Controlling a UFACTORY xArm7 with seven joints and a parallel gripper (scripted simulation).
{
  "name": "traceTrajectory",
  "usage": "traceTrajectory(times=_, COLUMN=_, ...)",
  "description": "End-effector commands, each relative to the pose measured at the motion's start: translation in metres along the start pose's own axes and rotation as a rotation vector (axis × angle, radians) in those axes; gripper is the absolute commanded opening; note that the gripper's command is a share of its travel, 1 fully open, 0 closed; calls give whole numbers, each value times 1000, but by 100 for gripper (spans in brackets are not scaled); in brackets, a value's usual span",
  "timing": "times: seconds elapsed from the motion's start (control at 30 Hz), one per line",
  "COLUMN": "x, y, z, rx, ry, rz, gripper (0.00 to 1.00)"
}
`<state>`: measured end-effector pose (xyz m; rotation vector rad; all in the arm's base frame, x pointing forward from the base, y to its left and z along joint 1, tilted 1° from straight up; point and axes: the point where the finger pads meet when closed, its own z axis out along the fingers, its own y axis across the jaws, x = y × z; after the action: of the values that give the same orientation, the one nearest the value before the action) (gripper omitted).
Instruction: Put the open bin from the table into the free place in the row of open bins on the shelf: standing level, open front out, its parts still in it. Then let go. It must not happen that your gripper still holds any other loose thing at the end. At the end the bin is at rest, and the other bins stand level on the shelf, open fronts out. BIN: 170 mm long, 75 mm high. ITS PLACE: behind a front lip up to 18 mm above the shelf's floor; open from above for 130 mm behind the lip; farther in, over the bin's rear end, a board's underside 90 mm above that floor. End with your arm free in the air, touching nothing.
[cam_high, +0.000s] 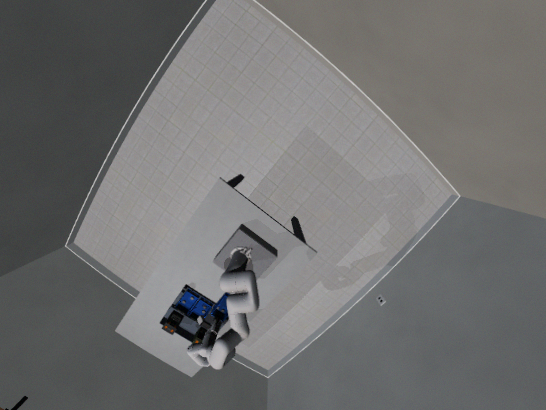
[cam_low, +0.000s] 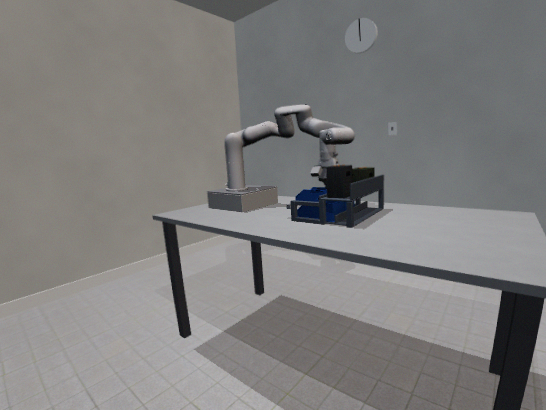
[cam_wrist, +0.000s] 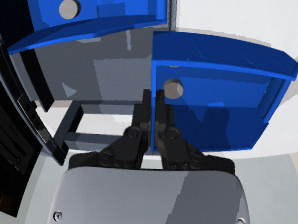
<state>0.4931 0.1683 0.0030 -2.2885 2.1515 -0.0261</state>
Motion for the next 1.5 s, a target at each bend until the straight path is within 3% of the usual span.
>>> traceTrajectory(times=0.0, x=0, y=-8, z=-2, rx=3, ry=0, rz=0, gripper=0)
traceTrajectory(times=0.97, x=0, y=-8, z=0, rx=3, ry=0, rz=0, gripper=0)
traceTrajectory(times=1.0, x=0, y=-8, z=0, rx=3, ry=0, rz=0, gripper=33)
traceTrajectory(times=1.47, x=0, y=-8, z=0, rx=3, ry=0, rz=0, gripper=33)
